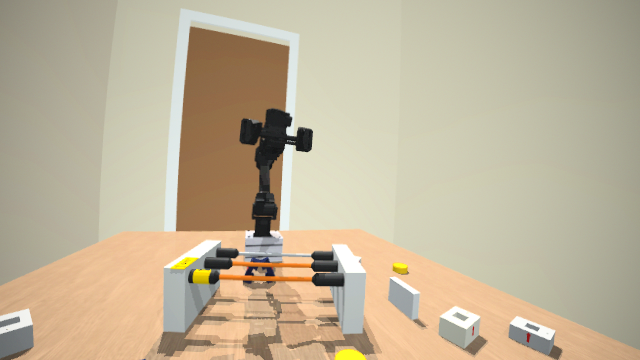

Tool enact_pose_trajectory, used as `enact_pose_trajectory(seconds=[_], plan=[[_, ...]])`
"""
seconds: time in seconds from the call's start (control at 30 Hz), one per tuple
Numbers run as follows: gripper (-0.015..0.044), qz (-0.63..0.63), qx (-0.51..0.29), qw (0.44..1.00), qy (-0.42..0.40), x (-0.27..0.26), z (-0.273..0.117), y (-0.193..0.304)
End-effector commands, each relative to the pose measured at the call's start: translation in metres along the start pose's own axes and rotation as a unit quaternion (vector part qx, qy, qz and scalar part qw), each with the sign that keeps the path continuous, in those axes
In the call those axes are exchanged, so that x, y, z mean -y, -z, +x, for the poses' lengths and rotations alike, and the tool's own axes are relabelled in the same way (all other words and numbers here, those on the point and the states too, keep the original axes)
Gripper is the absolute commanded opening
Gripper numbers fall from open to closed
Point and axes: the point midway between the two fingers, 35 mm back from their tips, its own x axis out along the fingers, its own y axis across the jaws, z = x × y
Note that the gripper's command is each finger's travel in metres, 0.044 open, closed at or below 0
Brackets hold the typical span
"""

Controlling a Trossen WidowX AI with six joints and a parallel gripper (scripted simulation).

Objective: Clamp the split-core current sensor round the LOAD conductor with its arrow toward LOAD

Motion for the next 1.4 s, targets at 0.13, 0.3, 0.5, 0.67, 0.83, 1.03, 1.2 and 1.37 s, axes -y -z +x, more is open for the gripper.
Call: enact_pose_trajectory(seconds=[0.13, 0.3, 0.5, 0.67, 0.83, 1.03, 1.2, 1.37], plan=[[0.0440, 0.013, -0.123, 0.992, 0.040, 0.030, 0.025, 0.038], [0.0440, 0.037, -0.299, 0.948, 0.099, 0.078, 0.043, 0.097], [0.0440, 0.091, -0.484, 0.856, 0.154, 0.133, 0.031, 0.162], [0.0440, 0.125, -0.563, 0.798, 0.173, 0.155, 0.015, 0.188], [0.0440, 0.125, -0.563, 0.798, 0.173, 0.155, 0.015, 0.188], [0.0440, 0.125, -0.563, 0.798, 0.173, 0.155, 0.015, 0.188], [0.0440, 0.125, -0.563, 0.798, 0.173, 0.155, 0.015, 0.188], [0.0440, 0.125, -0.563, 0.798, 0.173, 0.155, 0.015, 0.188]])
